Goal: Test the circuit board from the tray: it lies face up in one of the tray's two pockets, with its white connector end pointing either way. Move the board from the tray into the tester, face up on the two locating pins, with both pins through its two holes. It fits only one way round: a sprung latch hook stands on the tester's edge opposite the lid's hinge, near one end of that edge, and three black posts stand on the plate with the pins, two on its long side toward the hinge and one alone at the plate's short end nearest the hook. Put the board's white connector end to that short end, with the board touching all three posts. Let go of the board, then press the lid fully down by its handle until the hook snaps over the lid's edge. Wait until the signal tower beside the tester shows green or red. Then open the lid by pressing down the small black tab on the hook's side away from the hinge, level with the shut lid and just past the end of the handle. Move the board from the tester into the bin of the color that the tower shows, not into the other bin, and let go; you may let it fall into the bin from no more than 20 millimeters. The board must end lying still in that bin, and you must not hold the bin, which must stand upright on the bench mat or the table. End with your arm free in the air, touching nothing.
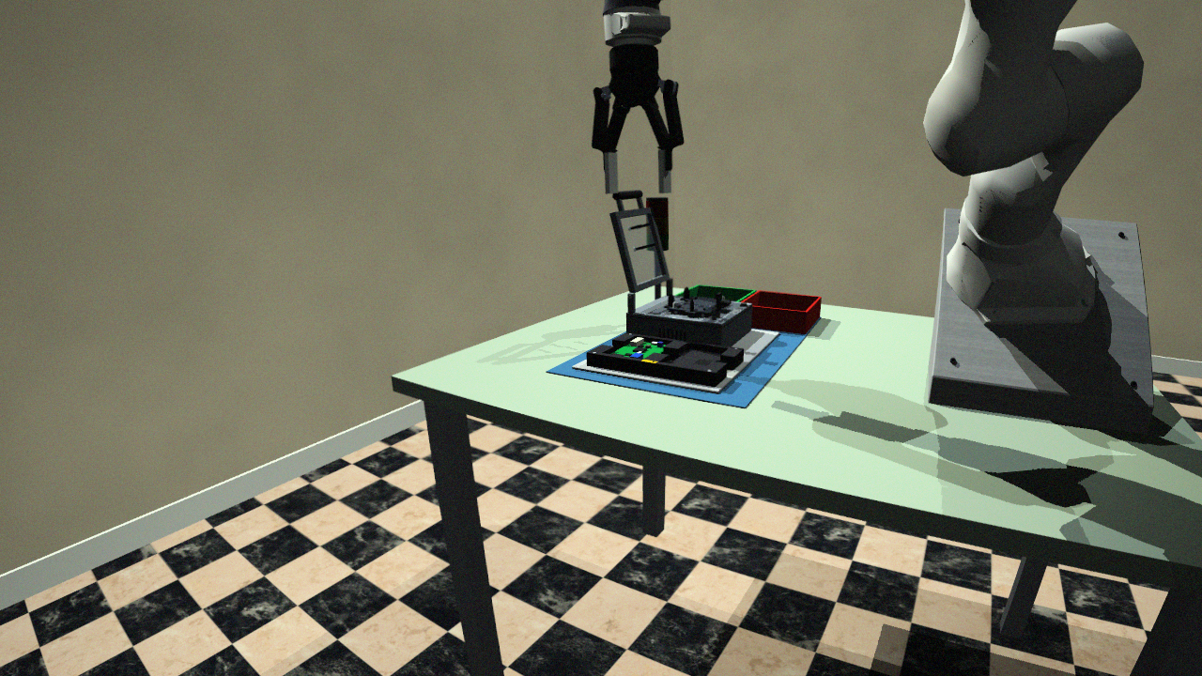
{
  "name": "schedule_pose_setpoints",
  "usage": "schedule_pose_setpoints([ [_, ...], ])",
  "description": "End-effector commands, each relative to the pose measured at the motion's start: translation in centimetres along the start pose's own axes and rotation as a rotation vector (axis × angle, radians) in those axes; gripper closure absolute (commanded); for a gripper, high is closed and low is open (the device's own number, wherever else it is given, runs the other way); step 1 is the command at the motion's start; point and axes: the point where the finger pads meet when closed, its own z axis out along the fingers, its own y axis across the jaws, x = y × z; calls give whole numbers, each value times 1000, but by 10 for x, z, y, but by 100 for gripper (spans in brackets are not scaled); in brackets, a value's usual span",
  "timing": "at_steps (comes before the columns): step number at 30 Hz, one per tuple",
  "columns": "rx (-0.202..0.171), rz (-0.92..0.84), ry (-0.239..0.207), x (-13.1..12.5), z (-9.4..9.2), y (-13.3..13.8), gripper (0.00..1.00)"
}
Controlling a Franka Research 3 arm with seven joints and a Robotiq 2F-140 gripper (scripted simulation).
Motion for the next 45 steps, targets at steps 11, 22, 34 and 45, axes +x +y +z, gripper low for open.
schedule_pose_setpoints([
  [11,-11,-4,-5,-2,99,5,42],
  [22,-11,-4,-5,-2,168,6,42],
  [34,-11,-4,-5,-2,204,6,42],
  [45,-11,-4,-5,-2,208,6,42],
])
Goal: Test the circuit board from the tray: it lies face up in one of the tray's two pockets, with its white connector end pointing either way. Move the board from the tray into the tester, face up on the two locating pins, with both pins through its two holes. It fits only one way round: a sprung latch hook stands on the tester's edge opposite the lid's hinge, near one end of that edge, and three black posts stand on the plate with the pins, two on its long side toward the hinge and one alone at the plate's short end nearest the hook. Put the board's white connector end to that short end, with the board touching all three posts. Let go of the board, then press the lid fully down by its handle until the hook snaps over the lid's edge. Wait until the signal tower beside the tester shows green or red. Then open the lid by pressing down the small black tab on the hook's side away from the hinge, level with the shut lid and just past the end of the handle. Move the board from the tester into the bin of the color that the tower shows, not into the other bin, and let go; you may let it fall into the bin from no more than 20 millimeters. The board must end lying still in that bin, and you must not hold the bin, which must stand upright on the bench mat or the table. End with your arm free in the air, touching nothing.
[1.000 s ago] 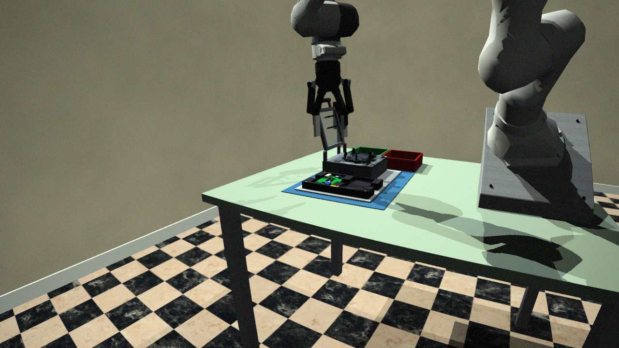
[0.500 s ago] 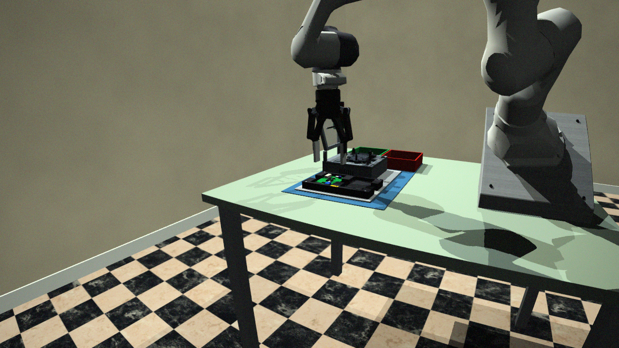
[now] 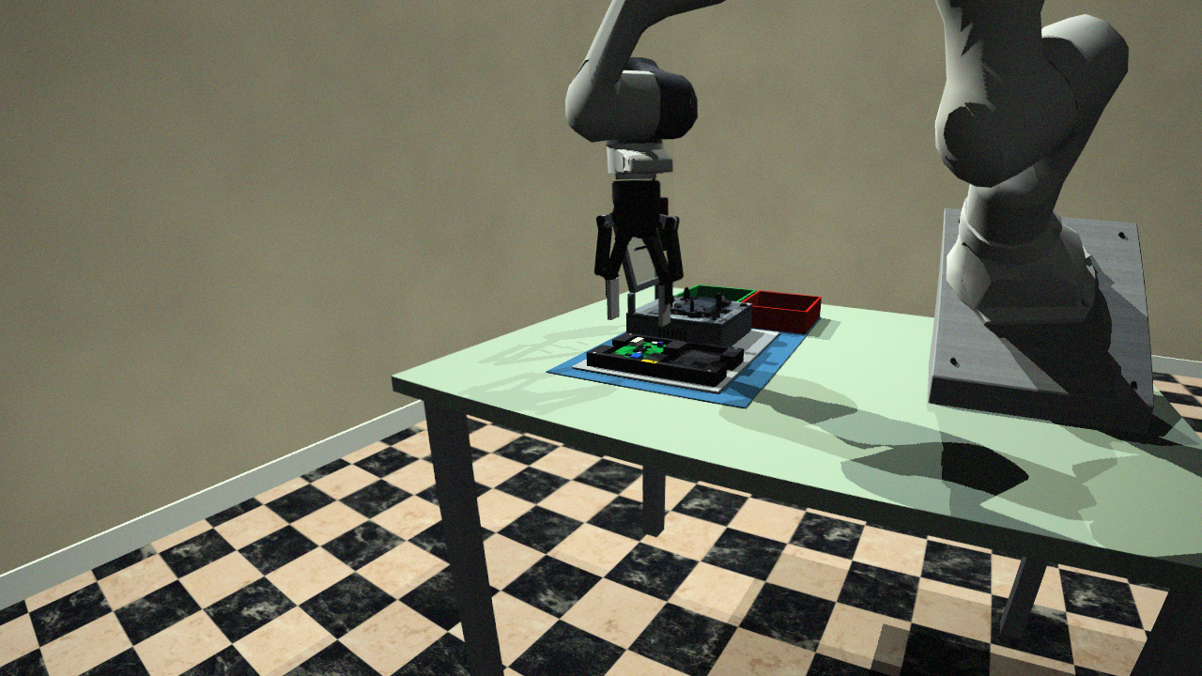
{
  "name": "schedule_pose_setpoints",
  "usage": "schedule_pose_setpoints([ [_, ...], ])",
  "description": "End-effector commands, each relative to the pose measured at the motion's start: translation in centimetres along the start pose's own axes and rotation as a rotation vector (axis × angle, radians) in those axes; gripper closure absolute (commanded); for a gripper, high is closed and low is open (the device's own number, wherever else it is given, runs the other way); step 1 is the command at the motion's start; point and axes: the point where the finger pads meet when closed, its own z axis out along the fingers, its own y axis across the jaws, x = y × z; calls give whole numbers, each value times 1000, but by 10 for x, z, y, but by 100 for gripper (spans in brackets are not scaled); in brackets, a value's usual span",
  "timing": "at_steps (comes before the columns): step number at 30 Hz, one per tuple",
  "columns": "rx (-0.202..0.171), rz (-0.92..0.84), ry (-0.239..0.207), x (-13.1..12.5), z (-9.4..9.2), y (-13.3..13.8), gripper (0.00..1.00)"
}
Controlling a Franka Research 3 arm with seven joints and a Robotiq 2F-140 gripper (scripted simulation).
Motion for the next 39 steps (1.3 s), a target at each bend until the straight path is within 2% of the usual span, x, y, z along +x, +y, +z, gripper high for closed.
schedule_pose_setpoints([
  [1,-3,-8,-2,0,1,1,42],
  [21,-3,-8,-2,0,4,1,42],
  [34,-3,-8,-2,0,35,0,42],
  [39,-3,-8,-2,0,39,0,42],
])
